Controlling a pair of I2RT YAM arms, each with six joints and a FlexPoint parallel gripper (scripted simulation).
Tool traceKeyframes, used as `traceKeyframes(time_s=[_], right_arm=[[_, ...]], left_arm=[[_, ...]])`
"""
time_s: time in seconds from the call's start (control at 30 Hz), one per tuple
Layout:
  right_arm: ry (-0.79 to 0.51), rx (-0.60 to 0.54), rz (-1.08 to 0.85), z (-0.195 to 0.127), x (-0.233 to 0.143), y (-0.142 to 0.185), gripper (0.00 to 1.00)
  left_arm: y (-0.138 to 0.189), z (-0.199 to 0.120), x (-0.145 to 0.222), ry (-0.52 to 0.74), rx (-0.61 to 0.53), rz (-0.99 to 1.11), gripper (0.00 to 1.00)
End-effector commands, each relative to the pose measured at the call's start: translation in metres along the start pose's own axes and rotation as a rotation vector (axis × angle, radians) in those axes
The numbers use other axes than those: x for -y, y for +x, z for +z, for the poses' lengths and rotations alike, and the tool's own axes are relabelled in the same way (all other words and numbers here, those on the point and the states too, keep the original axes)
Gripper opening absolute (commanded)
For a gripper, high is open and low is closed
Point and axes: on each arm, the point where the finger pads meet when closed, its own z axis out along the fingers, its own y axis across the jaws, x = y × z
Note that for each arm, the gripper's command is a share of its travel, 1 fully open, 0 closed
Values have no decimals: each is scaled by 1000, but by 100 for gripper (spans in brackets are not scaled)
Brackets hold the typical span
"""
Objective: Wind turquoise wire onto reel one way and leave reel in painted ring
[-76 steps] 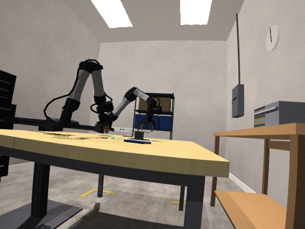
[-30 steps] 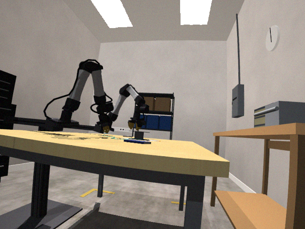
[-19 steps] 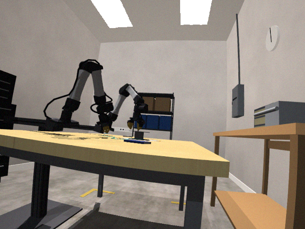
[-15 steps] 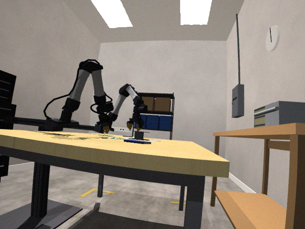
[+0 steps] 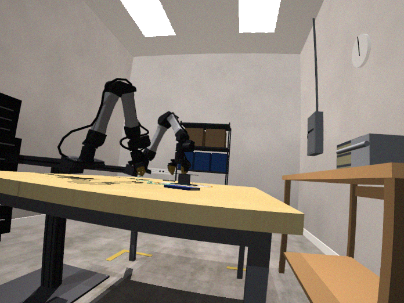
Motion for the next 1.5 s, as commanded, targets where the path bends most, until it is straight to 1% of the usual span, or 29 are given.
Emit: traceKeyframes(time_s=[0.0,0.03,0.33,0.4,0.6,0.77,0.9,0.97,1.1,1.27,1.33,1.47], right_arm=[[-33,-22,14,-5,-7,2,0],[-33,-22,14,-5,-7,2,0],[-33,-22,14,-5,-8,3,0],[-33,-22,14,-5,-8,3,0],[-33,-20,13,-4,-10,4,0],[-33,-20,13,-4,-11,4,0],[-31,-19,12,-4,-12,5,0],[-31,-19,12,-4,-12,5,0],[-26,-18,11,-4,-13,6,0],[-10,-15,7,-4,-14,6,0],[5,-13,5,-3,-13,6,0],[55,-2,-5,-2,-10,5,0]], left_arm=[[-5,6,0,4,16,-9,82],[-6,6,-1,4,16,-9,82],[-6,6,-1,4,16,-9,67],[-6,6,-1,4,16,-9,67],[-6,6,-1,4,16,-9,57],[-6,9,2,4,16,8,57],[-12,8,2,3,16,82,57],[-12,8,2,3,16,82,57],[-23,8,3,2,16,234,57],[-47,8,12,0,16,546,57],[-57,7,19,-1,16,686,57],[-72,7,42,-1,15,897,57]])
